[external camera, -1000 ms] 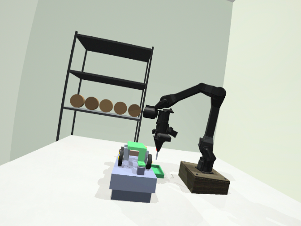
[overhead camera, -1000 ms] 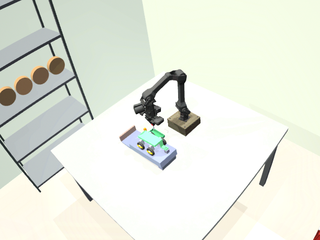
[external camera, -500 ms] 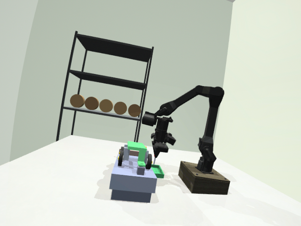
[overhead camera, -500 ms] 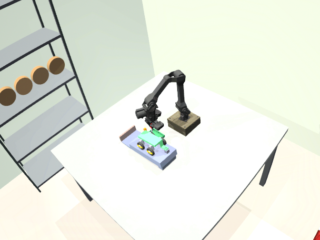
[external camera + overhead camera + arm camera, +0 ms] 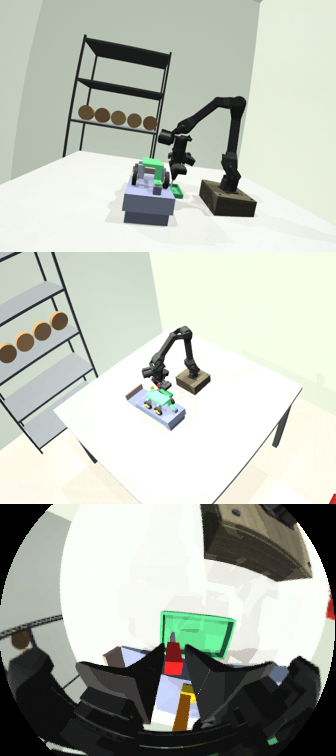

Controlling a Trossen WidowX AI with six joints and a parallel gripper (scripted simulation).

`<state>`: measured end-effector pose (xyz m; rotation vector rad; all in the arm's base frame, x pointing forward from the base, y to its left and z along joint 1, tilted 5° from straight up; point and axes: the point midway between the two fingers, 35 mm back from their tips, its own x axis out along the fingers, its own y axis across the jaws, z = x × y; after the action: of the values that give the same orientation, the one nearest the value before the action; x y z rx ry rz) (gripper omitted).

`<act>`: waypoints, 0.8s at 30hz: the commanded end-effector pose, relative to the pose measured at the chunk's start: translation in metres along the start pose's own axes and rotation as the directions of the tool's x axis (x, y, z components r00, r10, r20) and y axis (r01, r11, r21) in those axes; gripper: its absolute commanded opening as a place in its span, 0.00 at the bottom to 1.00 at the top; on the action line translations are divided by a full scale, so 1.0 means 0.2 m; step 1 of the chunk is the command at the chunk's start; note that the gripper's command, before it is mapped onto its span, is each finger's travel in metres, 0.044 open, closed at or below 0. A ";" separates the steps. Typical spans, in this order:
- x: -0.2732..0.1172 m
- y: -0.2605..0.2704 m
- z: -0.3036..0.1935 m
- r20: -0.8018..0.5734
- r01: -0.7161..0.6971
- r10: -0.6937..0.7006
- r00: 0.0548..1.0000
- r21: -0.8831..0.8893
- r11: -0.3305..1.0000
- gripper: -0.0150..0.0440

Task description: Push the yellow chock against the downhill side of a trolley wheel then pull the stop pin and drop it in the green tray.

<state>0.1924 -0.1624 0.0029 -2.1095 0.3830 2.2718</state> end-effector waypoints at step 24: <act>0.02 -0.09 0.00 0.002 -0.003 0.003 1.000 -0.002 1.000 0.58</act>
<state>0.1966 -0.1470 -0.0024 -2.1112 0.3777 2.2737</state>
